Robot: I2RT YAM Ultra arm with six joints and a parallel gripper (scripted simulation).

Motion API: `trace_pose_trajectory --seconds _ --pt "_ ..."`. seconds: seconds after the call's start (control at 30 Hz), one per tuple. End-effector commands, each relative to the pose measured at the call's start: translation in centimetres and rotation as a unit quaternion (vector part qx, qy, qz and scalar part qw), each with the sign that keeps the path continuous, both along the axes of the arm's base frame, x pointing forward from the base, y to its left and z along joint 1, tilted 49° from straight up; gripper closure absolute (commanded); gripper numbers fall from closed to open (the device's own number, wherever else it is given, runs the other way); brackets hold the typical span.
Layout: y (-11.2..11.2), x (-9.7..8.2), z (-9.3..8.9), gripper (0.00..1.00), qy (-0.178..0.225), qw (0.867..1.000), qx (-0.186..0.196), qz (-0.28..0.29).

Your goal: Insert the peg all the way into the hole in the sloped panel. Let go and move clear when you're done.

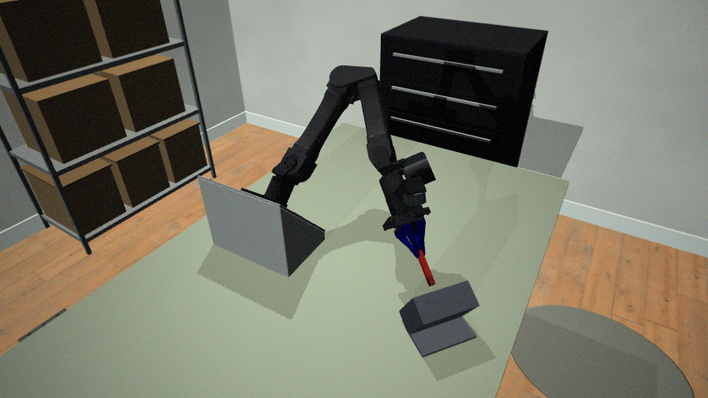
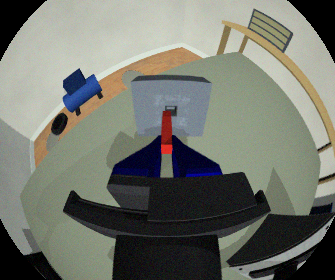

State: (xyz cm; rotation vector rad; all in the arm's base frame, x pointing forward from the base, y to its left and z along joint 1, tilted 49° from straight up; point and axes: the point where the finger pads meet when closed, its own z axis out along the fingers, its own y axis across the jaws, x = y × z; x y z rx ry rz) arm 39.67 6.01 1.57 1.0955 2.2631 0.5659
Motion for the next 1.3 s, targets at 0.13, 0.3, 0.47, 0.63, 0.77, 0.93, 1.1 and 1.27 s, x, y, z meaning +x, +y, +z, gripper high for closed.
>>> trace_pose_trajectory --seconds 0.13,0.3,0.47,0.63,0.77,0.93,1.1,1.27 --pt "-1.5 0.3 0.4 1.0 -0.018 1.0 -0.006 -0.019" --pt "-1.5 0.0 0.4 1.0 -0.018 1.0 -0.006 -0.019" --pt "-1.4 0.3 -0.1 1.0 -0.018 1.0 -0.006 -0.019" --pt "-1.4 0.3 -0.6 1.0 -0.018 1.0 -0.006 -0.019" --pt "-1.3 0.0 -0.8 1.0 -0.018 1.0 -0.006 -0.019" --pt "-1.3 0.1 -1.0 1.0 -0.018 1.0 -0.006 -0.019" --pt "-1.3 0.4 -1.4 1.0 -0.018 1.0 -0.006 -0.019" --pt "-1.2 0.7 -1.7 1.0 -0.018 1.0 -0.006 -0.02"
